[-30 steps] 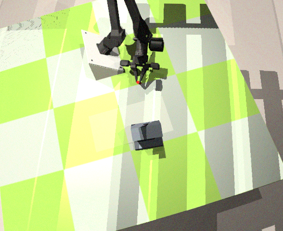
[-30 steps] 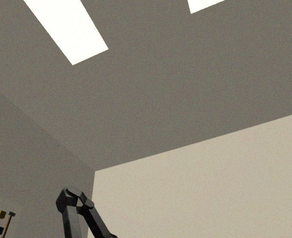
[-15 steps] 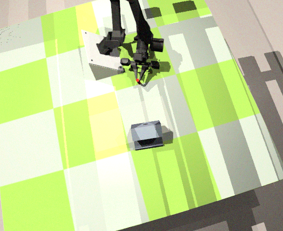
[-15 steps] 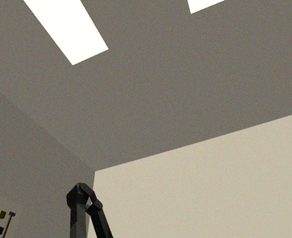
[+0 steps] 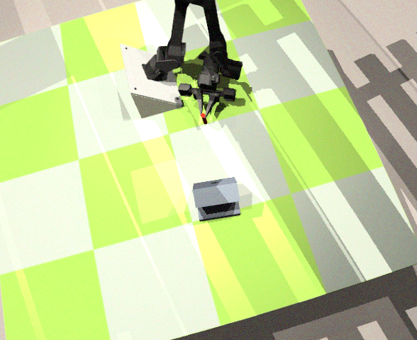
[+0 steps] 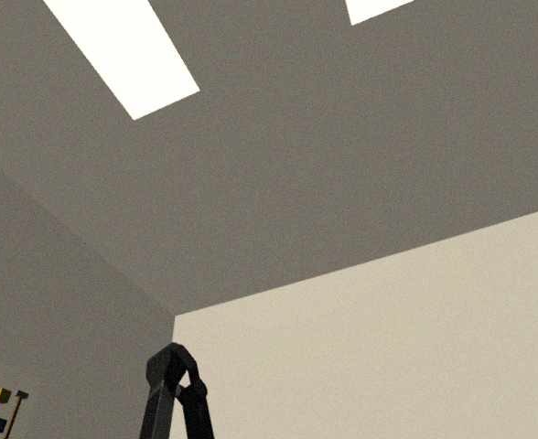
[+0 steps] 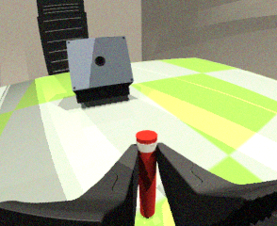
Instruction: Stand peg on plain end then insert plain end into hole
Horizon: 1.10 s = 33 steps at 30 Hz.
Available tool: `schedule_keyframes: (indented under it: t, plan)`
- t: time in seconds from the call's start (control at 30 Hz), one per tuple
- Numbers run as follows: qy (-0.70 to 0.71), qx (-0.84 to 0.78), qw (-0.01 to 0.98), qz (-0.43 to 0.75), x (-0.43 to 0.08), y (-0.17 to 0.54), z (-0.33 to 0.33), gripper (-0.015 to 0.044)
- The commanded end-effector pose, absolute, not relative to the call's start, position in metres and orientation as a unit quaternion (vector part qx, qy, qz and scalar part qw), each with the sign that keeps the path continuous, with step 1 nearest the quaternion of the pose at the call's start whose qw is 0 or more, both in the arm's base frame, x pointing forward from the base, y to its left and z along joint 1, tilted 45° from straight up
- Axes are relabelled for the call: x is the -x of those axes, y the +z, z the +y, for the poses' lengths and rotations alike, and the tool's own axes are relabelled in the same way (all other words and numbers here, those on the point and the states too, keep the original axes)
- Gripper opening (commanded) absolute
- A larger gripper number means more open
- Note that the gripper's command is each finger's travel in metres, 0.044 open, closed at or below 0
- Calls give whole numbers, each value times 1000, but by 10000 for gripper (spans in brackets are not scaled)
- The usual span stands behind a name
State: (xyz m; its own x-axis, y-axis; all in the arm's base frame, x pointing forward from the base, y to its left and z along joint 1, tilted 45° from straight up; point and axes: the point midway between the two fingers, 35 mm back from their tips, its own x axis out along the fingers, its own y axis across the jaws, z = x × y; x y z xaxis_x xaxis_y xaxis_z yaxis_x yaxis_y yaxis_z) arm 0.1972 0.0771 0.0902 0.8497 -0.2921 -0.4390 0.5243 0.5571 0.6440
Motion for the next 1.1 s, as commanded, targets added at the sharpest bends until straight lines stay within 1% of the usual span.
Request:
schedule_keyframes:
  t: [0.0,1.07]
  plan:
    - [-232,-413,869,143,-197,93,77,49]
    - [-231,-400,875,146,-192,90,82,49]
